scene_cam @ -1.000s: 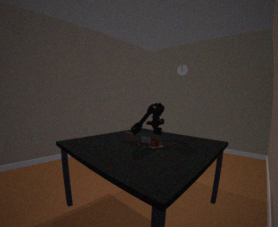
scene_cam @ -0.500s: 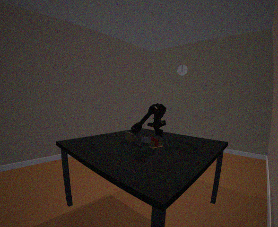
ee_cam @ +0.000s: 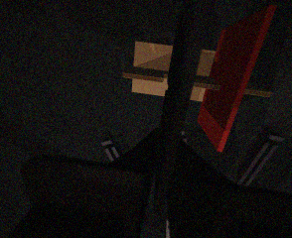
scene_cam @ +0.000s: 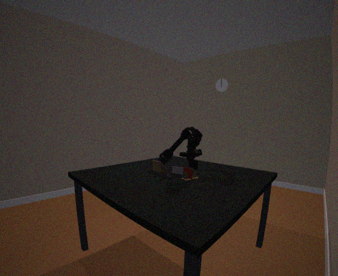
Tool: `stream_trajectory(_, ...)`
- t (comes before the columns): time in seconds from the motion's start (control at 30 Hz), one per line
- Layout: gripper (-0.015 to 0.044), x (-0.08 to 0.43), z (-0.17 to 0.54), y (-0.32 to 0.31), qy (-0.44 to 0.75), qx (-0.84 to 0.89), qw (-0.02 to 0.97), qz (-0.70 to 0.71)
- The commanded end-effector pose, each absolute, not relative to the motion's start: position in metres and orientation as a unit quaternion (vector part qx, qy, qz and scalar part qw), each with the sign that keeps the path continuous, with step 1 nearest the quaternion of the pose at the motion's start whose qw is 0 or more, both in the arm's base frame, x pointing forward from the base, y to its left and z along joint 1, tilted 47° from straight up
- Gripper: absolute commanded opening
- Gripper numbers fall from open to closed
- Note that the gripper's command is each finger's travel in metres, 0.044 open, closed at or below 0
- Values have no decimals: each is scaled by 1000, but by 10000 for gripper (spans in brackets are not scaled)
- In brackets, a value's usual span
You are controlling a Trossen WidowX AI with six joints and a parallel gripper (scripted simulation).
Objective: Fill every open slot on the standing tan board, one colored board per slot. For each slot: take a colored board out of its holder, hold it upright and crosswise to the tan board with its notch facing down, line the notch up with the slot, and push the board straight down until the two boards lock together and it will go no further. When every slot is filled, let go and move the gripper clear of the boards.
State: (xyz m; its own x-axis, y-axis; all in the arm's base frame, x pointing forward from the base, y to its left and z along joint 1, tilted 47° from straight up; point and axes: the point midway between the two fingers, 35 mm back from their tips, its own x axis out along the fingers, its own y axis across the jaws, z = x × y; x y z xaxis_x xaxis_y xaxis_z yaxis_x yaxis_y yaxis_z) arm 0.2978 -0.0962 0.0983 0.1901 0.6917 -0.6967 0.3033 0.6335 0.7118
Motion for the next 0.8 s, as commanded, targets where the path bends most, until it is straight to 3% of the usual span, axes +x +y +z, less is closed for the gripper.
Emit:
stream_trajectory(0.0, 0, 299, 98, -94, 617, 404, 659, 148)
stream_trajectory(0.77, 0, 302, 88, -85, 617, 404, 659, 148)
